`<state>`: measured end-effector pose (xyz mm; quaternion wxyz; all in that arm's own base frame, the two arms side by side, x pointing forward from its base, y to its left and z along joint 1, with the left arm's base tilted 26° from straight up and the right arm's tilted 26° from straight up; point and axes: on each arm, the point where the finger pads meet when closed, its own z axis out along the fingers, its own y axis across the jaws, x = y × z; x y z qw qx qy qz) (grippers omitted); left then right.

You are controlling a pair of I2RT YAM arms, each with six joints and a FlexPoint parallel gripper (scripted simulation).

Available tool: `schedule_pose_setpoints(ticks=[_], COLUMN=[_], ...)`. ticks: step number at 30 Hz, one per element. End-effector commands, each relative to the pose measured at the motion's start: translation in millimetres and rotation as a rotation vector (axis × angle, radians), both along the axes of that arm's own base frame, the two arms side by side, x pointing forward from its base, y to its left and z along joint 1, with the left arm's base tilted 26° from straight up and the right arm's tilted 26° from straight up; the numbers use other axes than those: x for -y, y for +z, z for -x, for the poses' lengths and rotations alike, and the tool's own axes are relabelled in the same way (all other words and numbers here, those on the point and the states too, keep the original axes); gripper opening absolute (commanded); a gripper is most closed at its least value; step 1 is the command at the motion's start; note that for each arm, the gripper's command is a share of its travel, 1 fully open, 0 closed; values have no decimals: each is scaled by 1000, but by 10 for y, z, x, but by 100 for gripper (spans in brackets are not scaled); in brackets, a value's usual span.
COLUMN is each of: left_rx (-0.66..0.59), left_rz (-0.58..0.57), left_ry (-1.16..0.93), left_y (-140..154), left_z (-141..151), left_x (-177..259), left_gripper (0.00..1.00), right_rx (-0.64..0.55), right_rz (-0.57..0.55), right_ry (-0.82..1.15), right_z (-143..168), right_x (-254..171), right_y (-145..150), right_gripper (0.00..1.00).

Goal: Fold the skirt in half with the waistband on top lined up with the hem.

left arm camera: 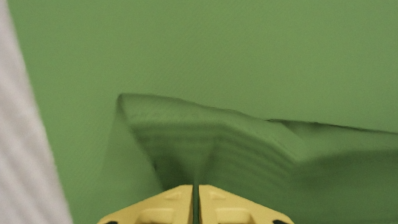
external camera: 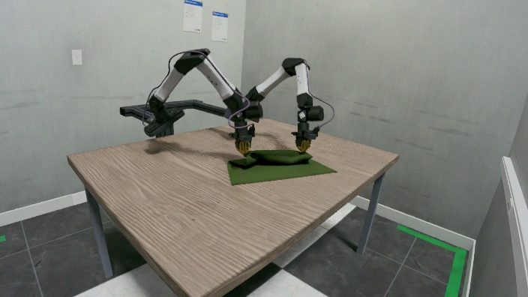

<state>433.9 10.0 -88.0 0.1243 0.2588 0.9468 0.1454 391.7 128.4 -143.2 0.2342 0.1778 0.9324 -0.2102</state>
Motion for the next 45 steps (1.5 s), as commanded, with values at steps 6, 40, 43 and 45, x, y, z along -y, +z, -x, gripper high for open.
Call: schedule_pose_setpoints(ticks=[6,40,43,45], left_rx=[48,26,26,18], left_rz=[-34,-31,-31,-30], left_ry=[27,25,28,27], left_y=[-219,-314,-314,-337], left_z=[-240,-622,-621,-588], left_x=[-241,15,0,0], left_gripper=[2,80,80,80], right_rx=[-29,31,31,-23], right_rz=[57,24,24,53], right_ry=[65,91,91,60], right_z=[-136,-620,-616,-571], right_x=[315,-249,-264,-68], right_y=[-416,944,974,704], right_gripper=[2,90,90,90])
